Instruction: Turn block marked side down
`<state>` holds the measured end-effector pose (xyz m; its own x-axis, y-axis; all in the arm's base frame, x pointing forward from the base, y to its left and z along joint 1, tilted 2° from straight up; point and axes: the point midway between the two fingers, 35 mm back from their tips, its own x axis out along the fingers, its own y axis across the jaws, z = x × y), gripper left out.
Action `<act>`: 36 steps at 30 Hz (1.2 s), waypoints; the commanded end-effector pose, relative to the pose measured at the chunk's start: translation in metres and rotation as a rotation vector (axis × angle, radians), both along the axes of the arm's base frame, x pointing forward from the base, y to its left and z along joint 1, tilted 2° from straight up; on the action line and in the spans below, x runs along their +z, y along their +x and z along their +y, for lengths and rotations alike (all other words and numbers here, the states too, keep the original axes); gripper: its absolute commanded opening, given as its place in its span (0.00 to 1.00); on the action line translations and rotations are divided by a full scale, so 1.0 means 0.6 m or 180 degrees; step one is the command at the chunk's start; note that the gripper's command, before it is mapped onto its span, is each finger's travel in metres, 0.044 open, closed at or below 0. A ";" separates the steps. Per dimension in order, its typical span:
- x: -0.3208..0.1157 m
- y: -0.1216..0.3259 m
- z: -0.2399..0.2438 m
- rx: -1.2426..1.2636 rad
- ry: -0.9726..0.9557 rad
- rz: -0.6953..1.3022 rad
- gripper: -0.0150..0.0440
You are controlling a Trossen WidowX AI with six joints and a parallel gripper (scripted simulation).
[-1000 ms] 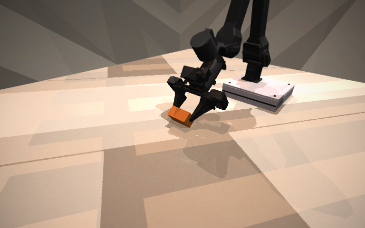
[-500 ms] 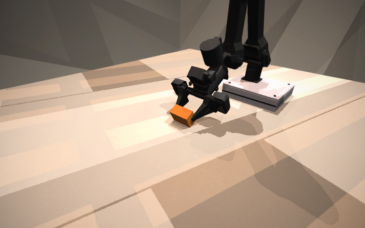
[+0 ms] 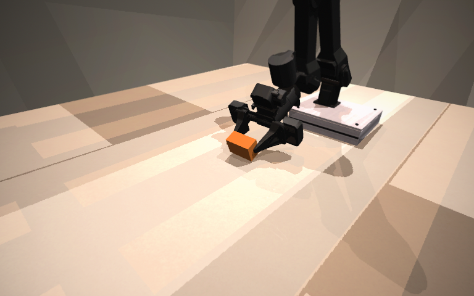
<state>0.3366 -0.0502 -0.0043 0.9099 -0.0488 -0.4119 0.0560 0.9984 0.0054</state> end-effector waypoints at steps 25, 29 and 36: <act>0.002 -0.001 0.001 0.0003 0.0020 -0.0023 1.00; 0.002 -0.001 0.001 0.0003 0.0020 -0.0023 1.00; 0.002 -0.001 0.001 0.0003 0.0020 -0.0023 1.00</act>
